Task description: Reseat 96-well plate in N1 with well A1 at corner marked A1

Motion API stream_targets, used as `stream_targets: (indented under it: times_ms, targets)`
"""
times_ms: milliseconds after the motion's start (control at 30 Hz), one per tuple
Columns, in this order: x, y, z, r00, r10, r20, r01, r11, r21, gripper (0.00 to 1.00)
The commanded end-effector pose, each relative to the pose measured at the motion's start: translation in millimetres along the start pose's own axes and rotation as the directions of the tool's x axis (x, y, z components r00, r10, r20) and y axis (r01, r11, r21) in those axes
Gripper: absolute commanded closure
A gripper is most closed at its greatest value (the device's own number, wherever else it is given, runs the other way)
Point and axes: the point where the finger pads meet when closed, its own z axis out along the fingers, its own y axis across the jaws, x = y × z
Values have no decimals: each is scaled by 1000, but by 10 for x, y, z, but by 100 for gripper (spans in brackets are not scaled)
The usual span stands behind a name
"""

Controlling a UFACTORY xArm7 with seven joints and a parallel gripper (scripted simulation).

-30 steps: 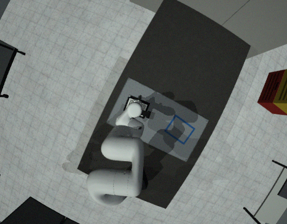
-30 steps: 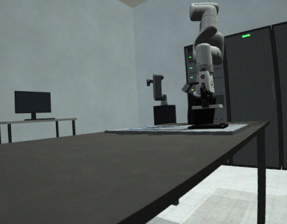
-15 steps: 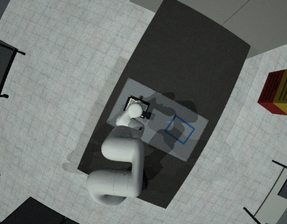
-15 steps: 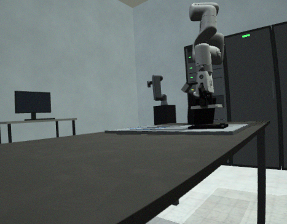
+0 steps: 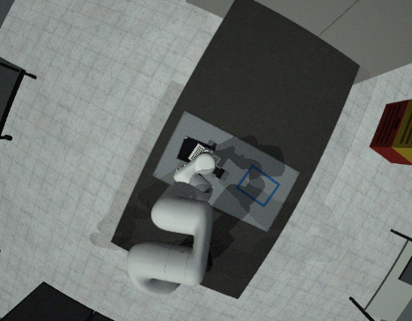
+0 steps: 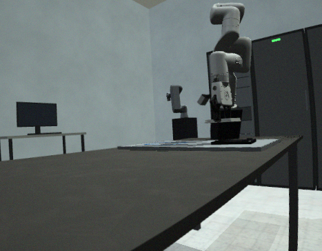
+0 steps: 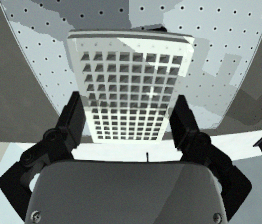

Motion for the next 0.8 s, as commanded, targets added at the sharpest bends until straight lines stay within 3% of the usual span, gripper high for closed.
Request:
stream_targets:
  times_ms: [0,767]
  targets:
    - [165,-35,-3,1000,1,4,-1,1000,4,100]
    - [863,-114,22,1000,2,4,-2,1000,4,100]
